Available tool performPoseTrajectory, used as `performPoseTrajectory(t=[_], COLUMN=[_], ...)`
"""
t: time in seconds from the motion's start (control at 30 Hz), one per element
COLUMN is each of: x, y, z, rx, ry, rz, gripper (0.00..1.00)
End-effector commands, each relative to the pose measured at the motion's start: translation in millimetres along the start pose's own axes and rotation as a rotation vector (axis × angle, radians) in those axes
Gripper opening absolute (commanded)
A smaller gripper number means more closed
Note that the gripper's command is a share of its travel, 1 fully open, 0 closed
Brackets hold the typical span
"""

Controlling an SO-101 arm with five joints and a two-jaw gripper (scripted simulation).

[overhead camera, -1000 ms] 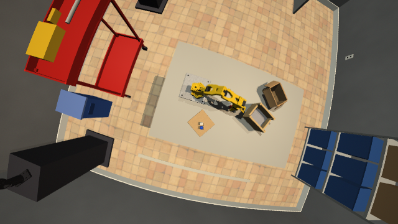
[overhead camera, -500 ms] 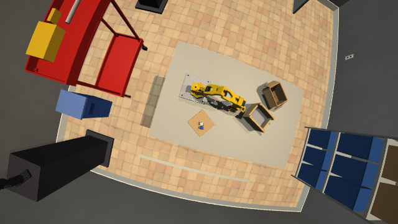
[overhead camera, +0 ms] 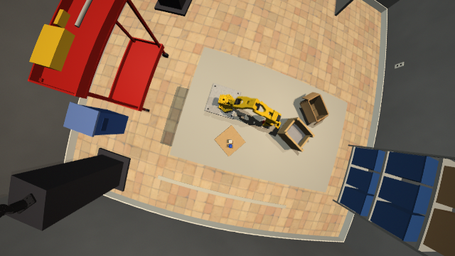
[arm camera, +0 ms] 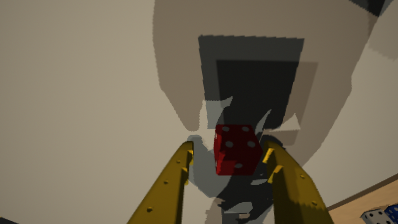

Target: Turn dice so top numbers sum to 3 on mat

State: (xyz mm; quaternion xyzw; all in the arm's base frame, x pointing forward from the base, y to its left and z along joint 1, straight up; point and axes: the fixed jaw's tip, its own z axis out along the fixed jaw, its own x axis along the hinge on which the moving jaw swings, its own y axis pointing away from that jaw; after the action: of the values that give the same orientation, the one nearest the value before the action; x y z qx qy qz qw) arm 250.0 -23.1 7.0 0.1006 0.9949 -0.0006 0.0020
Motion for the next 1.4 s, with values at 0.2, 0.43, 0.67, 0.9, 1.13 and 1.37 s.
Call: performPoseTrajectory(t=[0.2, 0.43, 0.67, 0.9, 1.13, 1.37], x=[3.5, 3.5, 3.5, 3.5, 3.5, 3.5], y=[-4.0, -6.0, -7.9, -8.3, -8.3, -8.3], z=[5.1, 5.1, 5.2, 5.2, 5.2, 5.2], rx=[0.000, 0.000, 0.000, 0.000, 0.000, 0.000], ry=[0.022, 0.022, 0.022, 0.022, 0.022, 0.022], rz=[-0.002, -0.002, -0.002, -0.002, -0.002, -0.002], gripper=[0.17, 0.13, 0.10, 0.09, 0.08, 0.01])
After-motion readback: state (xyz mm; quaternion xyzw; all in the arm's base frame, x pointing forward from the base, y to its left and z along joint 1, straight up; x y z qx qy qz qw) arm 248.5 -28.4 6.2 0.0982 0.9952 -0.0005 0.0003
